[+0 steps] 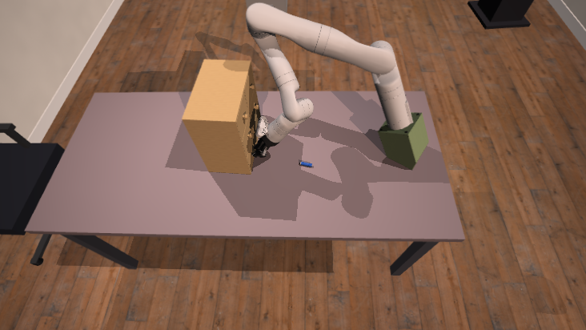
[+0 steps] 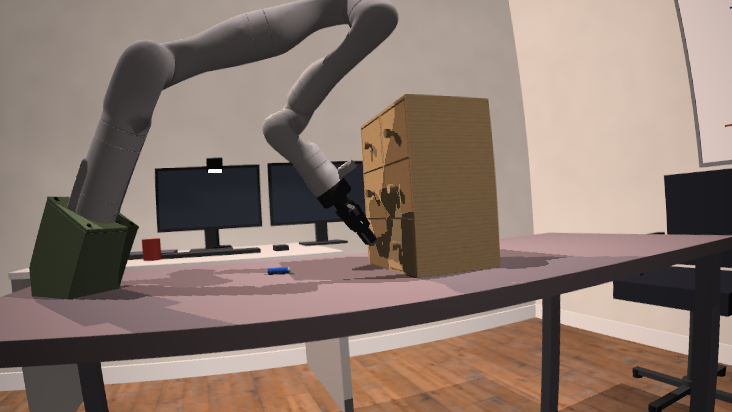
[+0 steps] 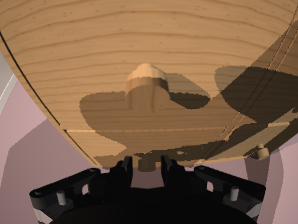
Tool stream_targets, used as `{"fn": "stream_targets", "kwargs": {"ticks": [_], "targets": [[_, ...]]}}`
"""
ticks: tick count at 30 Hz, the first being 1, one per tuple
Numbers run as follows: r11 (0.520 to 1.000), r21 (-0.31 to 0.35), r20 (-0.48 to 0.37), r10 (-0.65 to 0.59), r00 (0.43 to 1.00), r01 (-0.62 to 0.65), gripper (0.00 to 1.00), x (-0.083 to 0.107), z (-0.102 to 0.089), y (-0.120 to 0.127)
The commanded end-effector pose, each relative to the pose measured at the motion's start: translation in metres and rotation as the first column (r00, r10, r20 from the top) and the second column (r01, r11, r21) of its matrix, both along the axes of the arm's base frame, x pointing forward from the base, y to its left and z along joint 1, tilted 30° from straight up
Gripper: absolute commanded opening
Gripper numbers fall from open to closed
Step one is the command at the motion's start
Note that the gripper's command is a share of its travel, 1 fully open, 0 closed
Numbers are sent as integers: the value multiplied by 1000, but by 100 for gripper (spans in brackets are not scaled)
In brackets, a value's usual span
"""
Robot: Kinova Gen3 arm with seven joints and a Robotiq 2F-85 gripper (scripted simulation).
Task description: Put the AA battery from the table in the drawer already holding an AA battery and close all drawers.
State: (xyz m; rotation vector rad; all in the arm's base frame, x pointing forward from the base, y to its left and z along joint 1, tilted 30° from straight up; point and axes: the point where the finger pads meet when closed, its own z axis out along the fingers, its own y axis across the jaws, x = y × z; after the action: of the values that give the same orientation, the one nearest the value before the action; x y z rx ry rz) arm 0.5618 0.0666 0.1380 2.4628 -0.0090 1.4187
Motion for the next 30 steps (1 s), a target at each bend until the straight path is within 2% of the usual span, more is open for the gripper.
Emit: {"fn": "stream_targets", "kwargs": {"ticks": [1, 2, 3, 30], "targets": [[1000, 0, 2, 1, 1000, -1, 33, 0, 1, 1], [1000, 0, 2, 1, 1000, -1, 33, 0, 1, 1], [1000, 0, 2, 1, 1000, -1, 13, 0, 1, 1], [1000, 0, 2, 1, 1000, -1, 13, 0, 1, 1]]}}
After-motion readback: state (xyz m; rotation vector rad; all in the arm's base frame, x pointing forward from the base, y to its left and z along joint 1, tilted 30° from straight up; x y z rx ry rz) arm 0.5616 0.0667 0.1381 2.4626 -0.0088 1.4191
